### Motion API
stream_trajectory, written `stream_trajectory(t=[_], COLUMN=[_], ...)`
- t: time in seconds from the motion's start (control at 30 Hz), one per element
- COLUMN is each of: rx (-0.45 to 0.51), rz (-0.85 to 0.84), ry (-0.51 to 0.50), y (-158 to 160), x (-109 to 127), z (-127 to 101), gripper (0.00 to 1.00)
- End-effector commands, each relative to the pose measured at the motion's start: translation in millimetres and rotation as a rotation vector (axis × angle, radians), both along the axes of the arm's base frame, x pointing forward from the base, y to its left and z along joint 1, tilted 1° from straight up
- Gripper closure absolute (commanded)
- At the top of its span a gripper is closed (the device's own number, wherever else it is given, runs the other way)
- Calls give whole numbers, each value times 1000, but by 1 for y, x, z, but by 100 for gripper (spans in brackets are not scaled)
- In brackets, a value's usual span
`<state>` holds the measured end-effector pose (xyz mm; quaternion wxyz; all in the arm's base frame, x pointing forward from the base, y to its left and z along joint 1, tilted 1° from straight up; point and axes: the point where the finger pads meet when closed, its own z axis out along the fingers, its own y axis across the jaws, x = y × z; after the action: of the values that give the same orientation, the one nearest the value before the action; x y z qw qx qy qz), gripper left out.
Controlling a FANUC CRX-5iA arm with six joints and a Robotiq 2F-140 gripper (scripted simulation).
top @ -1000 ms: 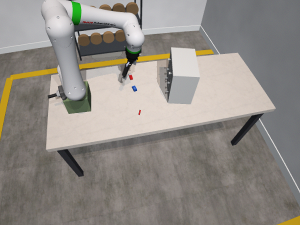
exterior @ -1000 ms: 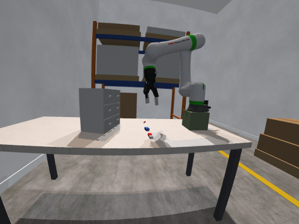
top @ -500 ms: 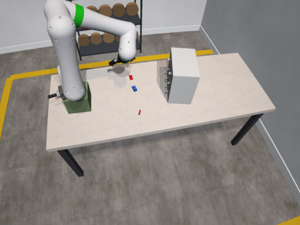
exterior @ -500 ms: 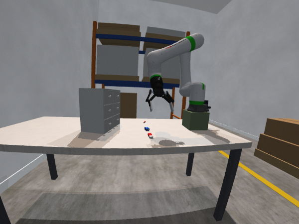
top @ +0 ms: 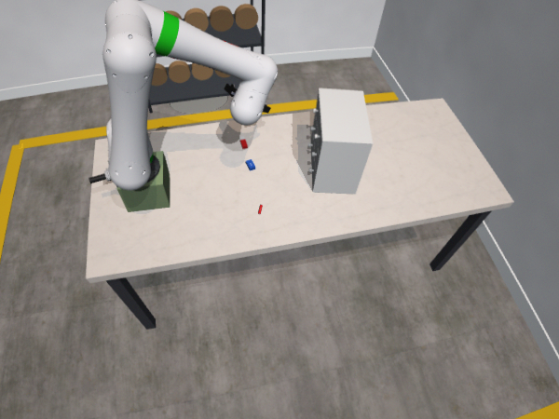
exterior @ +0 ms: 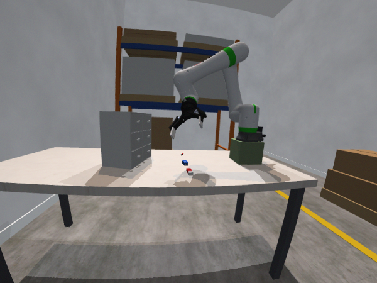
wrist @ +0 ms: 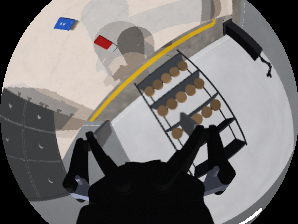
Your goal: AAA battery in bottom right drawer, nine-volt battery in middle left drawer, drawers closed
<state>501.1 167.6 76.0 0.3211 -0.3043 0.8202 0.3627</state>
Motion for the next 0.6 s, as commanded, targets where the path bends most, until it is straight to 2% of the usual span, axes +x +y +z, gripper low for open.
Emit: stream_trajectory(t=[0.0,0.03,0.07,0.1,0.13,0.17,0.2,0.23,0.27,0.3,0.33,0.37,0.4,0.43,0.47,0.5,0.57], rx=[132,132,222,252,280,314,346,382,414,451,484,521,556,594,629,669,705], rz=[-155,-155,-266,-295,-331,-365,-402,-435,-472,-505,-540,-572,-607,-639,-673,-703,-737], ry=[99,99,158,174,193,213,235,254,274,292,313,330,350,367,386,402,421], y=[-23,-23,-42,-63,-63,-84,-84,-106,-106,-128,-128,-149,-149,-169,-169,-188,-188], x=[32,32,44,54,54,61,61,66,66,70,70,71,71,70,70,68,68], z=[5,5,6,5,5,3,3,0,0,-5,-5,-10,-10,-15,-15,-21,-21], gripper=[0,0,0,0,0,0,0,0,0,0,0,0,0,0,0,0,0])
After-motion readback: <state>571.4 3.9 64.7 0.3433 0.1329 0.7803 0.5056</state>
